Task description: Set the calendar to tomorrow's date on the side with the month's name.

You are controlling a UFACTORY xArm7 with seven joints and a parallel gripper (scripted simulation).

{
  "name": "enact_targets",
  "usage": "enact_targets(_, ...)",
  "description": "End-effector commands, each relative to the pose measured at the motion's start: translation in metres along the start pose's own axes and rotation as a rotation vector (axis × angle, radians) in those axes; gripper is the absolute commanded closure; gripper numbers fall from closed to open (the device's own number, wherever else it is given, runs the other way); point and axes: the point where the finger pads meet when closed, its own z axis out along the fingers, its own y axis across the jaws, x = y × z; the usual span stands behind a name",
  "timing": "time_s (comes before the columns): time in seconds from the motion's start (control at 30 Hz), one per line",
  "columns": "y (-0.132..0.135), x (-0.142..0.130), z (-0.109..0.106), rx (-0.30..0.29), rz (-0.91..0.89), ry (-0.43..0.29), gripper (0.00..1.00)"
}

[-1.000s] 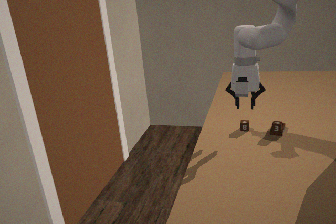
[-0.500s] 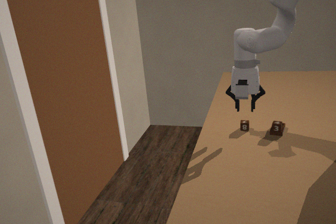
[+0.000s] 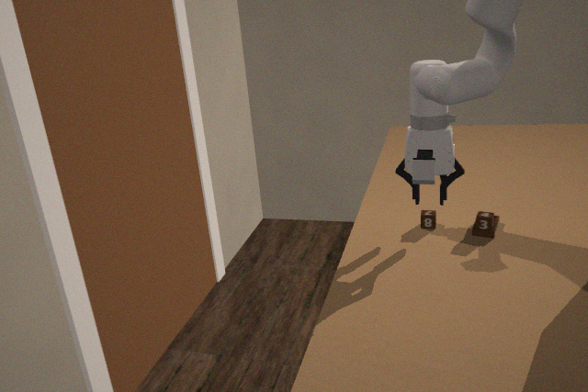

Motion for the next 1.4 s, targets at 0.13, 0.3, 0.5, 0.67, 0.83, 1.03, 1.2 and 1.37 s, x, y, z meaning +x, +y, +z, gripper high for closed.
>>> enact_targets(0.13, 0.002, 0.0, 0.007, -0.005, 0.0, 0.0, 0.51)
enact_targets(0.3, 0.002, 0.0, 0.012, -0.005, 0.0, 0.0, 0.51)
enact_targets(0.5, 0.002, 0.0, 0.015, -0.005, 0.0, 0.0, 0.51)
enact_targets(0.67, 0.002, 0.0, 0.017, -0.005, 0.0, 0.0, 0.51)
enact_targets(0.83, 0.002, 0.0, 0.017, -0.005, 0.0, 0.0, 0.51)
enact_targets(1.03, 0.002, 0.0, 0.017, -0.005, 0.0, 0.0, 0.51)
enact_targets(1.2, 0.002, 0.0, 0.017, -0.005, 0.0, 0.0, 0.51)
enact_targets(1.37, 0.002, 0.0, 0.017, -0.005, 0.0, 0.0, 0.51)
